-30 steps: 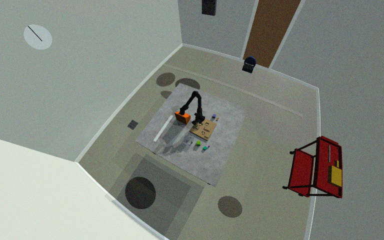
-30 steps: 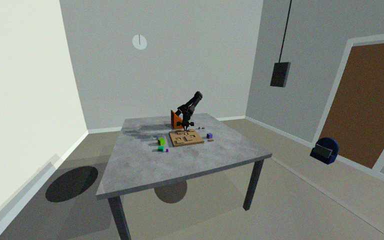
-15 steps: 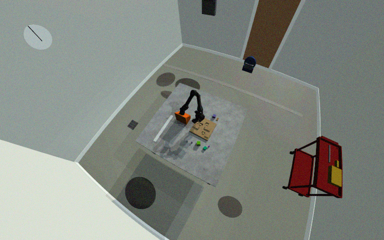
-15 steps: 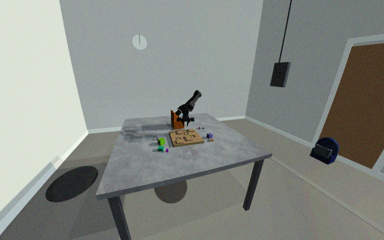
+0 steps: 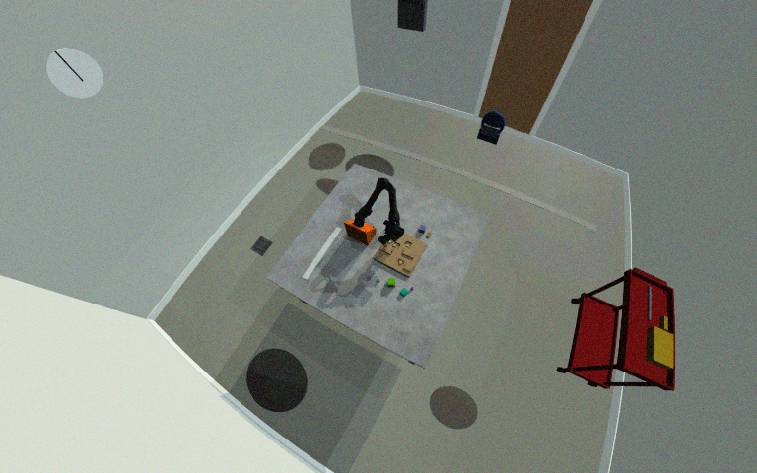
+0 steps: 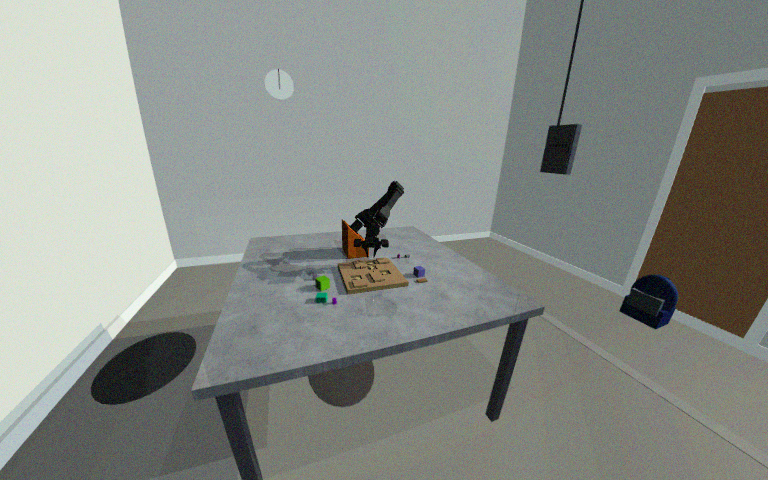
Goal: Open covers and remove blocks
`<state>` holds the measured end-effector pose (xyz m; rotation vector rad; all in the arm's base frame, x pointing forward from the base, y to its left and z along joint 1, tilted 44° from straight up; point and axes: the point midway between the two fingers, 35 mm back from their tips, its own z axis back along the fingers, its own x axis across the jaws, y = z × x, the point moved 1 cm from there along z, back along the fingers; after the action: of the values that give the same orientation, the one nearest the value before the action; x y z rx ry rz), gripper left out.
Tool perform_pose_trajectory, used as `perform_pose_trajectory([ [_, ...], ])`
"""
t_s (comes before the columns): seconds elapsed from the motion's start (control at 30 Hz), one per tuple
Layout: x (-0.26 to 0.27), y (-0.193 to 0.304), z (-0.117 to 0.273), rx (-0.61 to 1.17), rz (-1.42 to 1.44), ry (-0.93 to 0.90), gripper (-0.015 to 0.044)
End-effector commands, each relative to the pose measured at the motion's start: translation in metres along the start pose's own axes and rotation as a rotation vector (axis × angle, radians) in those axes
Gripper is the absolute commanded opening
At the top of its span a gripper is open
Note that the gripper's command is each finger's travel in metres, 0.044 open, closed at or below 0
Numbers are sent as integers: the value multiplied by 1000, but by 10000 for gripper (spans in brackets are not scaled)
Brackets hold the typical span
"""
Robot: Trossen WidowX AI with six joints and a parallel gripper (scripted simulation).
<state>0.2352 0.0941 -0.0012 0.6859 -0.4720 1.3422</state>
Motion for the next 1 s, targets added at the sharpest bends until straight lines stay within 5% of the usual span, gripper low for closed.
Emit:
perform_pose_trajectory([
  [0.0, 1, 2, -7, 4, -7, -6, 144],
  [0.97, 1, 1, -16, 4, -7, -6, 144],
])
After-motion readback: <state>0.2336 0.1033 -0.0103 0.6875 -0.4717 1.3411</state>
